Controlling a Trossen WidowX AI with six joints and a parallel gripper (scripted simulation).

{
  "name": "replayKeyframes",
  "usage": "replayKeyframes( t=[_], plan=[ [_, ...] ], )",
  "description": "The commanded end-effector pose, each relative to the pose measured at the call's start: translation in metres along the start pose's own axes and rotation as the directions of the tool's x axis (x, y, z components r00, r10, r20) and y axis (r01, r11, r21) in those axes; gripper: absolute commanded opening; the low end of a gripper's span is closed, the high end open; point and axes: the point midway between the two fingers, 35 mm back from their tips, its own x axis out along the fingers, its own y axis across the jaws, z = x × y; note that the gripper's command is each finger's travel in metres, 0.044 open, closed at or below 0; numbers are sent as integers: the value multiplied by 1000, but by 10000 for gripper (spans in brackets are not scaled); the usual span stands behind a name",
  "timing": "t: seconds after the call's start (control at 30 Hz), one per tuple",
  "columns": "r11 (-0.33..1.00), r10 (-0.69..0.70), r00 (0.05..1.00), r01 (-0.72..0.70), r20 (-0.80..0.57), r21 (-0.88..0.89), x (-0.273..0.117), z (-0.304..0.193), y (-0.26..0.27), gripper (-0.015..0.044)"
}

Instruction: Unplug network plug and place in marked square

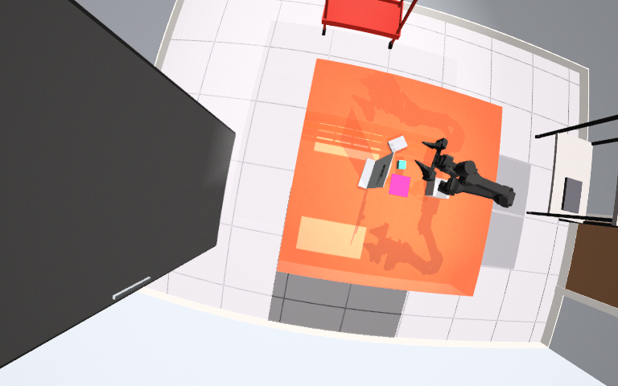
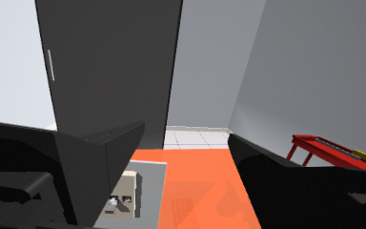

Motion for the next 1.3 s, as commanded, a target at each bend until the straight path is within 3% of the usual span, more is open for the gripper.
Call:
replayKeyframes(
  t=[0.0,0.3,0.77,1.27],
  plan=[
    [1000,-1,1000,1,0,-5,0,-1,0,374],
    [970,-28,1000,27,-1,-240,14,-32,23,156],
    [803,-71,997,53,-8,-594,11,-87,64,156],
    [475,-124,992,45,-16,-879,-24,-138,94,156]
  ],
)
